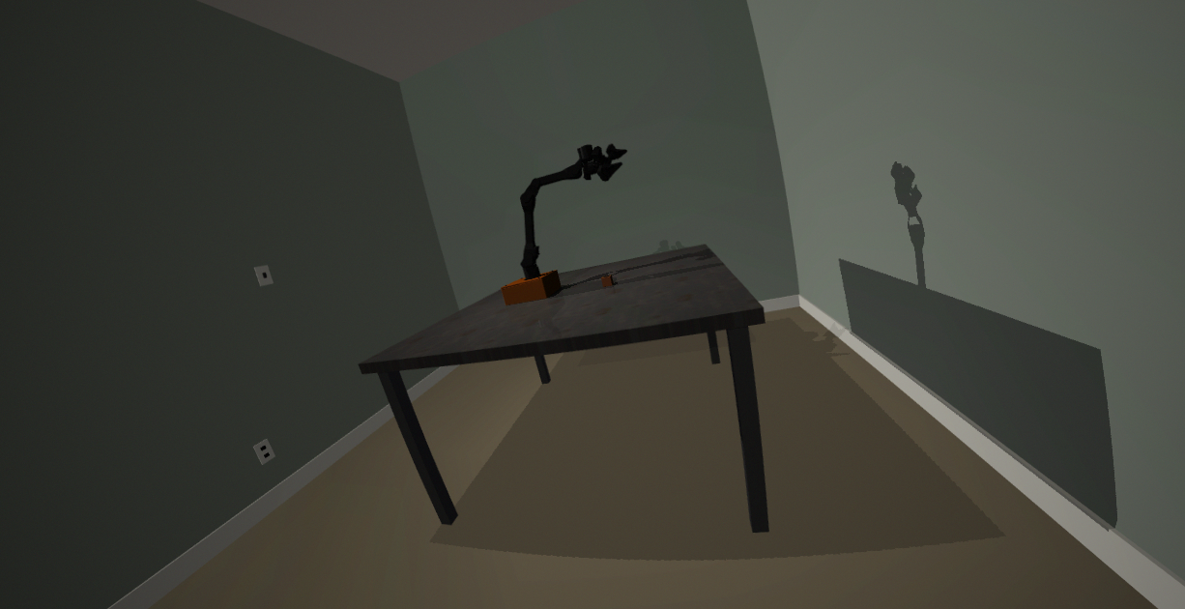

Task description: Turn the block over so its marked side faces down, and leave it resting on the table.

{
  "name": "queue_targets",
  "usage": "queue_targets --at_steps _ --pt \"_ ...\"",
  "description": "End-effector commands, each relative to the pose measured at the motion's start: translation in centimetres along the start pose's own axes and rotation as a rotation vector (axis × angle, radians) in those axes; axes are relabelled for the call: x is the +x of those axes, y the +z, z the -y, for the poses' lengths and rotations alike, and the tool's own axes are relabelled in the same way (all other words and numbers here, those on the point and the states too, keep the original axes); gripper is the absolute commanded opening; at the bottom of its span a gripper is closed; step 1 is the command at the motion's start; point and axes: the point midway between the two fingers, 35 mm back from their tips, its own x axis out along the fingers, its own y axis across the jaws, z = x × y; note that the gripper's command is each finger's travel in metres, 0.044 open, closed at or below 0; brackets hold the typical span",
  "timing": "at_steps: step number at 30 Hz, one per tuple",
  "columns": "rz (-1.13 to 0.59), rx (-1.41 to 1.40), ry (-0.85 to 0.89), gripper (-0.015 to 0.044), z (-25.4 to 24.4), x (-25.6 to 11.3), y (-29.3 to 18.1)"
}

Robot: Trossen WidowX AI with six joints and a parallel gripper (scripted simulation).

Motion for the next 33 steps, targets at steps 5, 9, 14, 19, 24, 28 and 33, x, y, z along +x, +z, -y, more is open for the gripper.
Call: queue_targets --at_steps 5,9,14,19,24,28,33 --pt "-0.153 -0.220 -0.087 0.0440 4.5 1.7 -3.9" --pt "-0.329 -0.418 -0.165 0.0440 9.5 2.4 -7.5" --pt "-0.593 -0.637 -0.245 0.0440 16.4 1.9 -11.8" --pt "-0.904 -0.806 -0.295 0.0440 23.5 -0.4 -15.3" --pt "-1.271 -0.902 -0.302 0.0440 30.3 -4.9 -18.1" --pt "-1.565 -0.903 -0.268 0.0440 34.4 -9.4 -19.4" --pt "-1.615 -0.895 -0.257 0.0440 34.4 -10.5 -20.0"
